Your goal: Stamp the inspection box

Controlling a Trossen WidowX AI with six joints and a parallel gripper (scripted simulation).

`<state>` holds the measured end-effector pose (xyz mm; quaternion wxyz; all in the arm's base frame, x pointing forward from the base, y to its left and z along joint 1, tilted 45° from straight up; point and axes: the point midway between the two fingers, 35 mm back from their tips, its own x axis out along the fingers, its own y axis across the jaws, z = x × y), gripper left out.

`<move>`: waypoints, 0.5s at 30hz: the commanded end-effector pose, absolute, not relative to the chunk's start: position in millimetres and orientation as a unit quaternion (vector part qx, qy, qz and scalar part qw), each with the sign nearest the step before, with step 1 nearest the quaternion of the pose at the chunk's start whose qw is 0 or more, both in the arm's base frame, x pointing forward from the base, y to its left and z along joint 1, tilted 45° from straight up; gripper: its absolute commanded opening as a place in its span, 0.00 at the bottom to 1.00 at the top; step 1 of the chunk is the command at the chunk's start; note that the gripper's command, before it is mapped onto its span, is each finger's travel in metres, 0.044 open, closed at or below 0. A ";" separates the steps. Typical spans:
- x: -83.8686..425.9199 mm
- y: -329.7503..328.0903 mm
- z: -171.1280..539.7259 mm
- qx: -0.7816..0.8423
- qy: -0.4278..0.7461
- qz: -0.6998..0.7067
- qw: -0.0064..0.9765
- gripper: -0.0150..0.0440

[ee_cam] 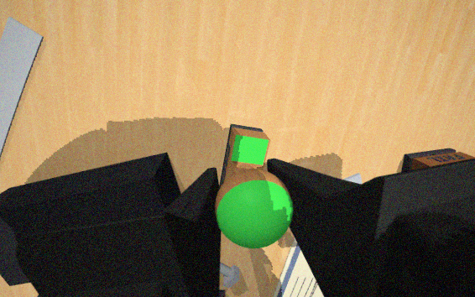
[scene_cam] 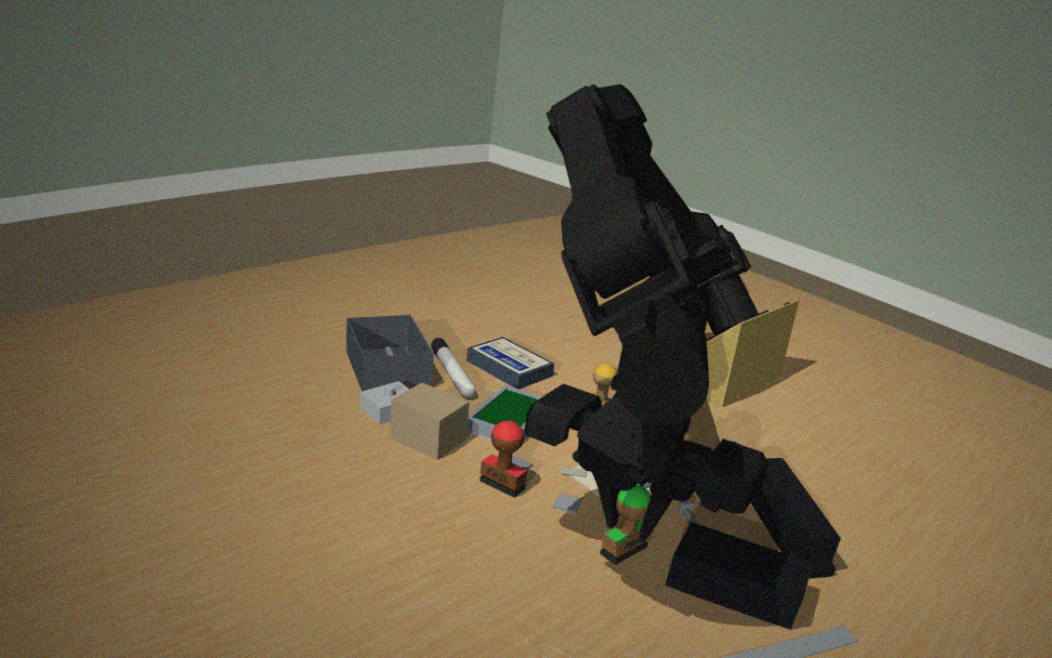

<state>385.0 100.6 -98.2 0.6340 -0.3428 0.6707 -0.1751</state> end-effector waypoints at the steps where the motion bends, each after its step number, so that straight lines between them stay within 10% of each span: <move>1: 383.3 93.2 -104.0 -0.346 0.672 -0.175 0.631 0.25; 6: 383.2 92.4 -104.7 -0.346 0.672 -0.175 0.631 0.25; 15: 384.4 94.9 -102.8 -0.343 0.671 -0.176 0.633 0.65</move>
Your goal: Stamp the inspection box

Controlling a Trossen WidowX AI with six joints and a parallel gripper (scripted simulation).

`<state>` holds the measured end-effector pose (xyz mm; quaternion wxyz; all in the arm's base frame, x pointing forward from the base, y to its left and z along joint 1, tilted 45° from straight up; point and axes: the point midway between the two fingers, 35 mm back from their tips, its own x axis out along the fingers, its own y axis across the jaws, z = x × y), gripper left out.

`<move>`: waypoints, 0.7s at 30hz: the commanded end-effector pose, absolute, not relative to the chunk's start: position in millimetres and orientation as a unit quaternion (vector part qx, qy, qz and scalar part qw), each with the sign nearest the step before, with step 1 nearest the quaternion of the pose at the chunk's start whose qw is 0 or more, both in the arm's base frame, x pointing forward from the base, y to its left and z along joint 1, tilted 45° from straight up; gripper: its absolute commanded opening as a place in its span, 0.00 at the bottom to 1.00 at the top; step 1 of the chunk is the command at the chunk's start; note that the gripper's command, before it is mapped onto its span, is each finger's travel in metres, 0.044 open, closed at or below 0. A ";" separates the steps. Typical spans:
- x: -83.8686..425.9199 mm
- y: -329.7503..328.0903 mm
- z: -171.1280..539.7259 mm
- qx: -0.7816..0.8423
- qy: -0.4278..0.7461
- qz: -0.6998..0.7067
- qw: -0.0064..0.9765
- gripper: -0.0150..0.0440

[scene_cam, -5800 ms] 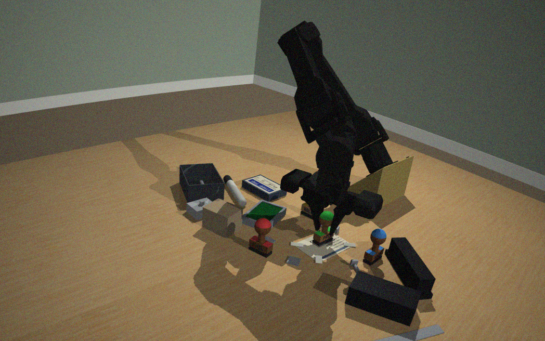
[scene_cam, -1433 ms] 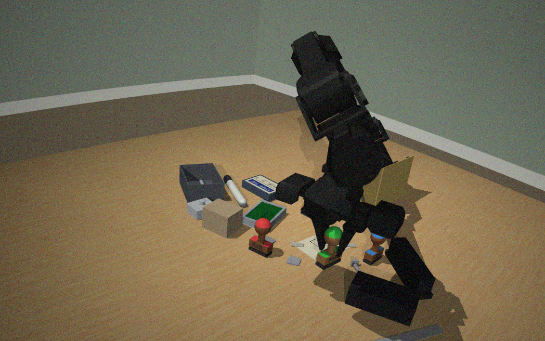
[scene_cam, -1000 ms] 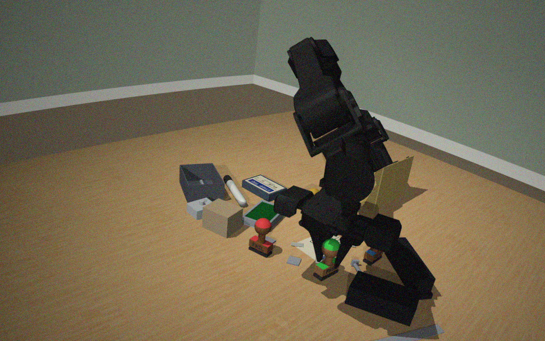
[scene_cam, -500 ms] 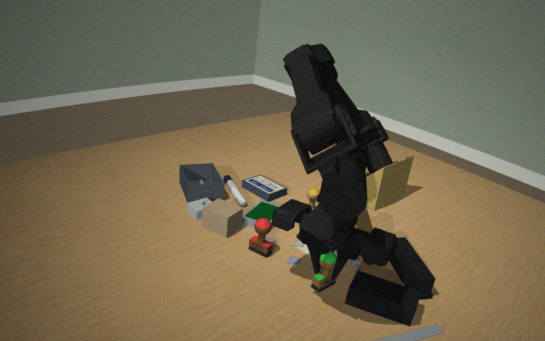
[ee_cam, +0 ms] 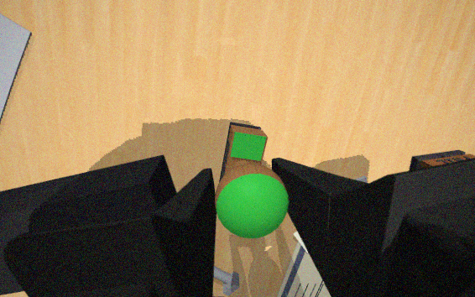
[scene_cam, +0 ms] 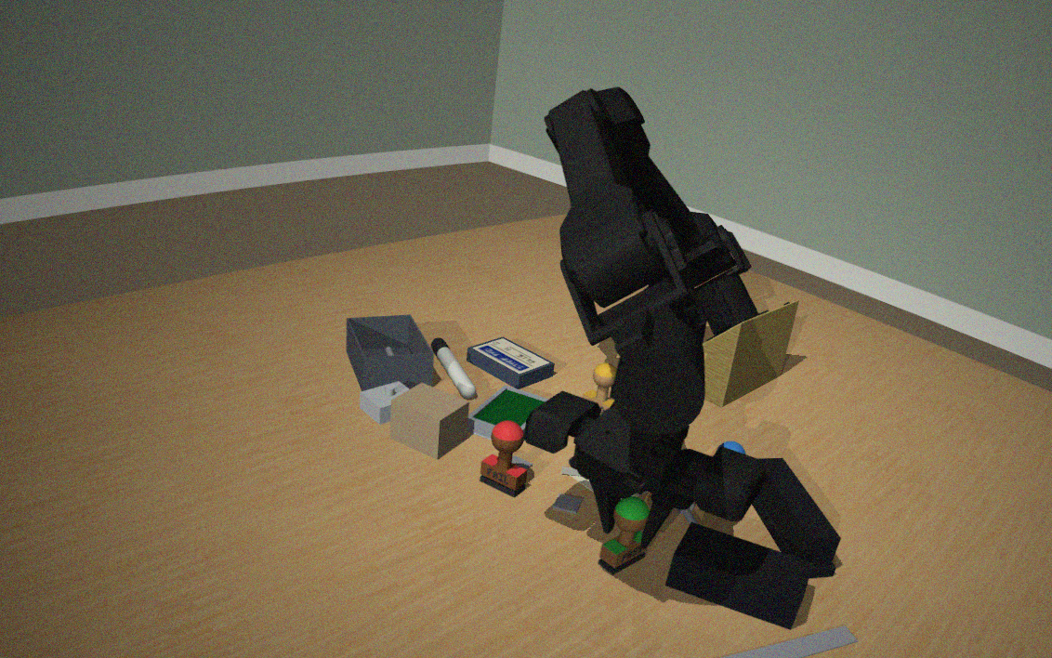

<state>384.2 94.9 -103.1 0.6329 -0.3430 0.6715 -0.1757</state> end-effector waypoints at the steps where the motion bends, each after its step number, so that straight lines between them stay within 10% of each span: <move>1: 384.4 94.9 -102.8 -0.343 0.671 -0.176 0.633 0.70; 21: 379.7 177.1 -19.3 -0.345 0.673 -0.174 0.631 0.71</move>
